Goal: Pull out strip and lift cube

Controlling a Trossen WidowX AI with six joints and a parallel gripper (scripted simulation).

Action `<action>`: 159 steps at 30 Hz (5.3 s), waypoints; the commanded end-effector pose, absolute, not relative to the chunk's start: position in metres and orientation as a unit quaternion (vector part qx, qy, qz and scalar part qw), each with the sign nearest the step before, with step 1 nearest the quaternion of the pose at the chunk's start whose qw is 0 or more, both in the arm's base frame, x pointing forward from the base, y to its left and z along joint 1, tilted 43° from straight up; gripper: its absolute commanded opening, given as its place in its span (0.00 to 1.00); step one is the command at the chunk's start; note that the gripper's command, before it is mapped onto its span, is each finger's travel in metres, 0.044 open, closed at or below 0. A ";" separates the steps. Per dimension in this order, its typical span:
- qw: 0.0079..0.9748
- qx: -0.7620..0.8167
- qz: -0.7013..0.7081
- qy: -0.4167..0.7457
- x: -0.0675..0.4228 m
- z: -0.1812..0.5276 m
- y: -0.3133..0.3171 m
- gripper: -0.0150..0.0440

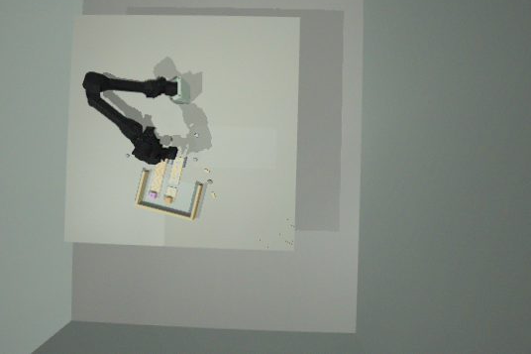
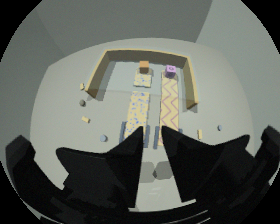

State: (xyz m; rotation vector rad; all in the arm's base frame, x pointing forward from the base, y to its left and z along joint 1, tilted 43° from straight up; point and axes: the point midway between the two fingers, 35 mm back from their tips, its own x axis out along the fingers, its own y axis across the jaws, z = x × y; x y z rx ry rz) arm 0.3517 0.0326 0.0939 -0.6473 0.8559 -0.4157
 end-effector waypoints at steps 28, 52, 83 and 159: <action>0.704 -0.187 -0.321 0.605 0.357 0.076 -0.065 0.25; 0.704 -0.188 -0.321 0.605 0.361 0.049 -0.093 0.25; 0.704 -0.189 -0.322 0.605 0.362 0.039 -0.104 0.25; 0.702 -0.189 -0.322 0.606 0.295 0.020 -0.098 0.25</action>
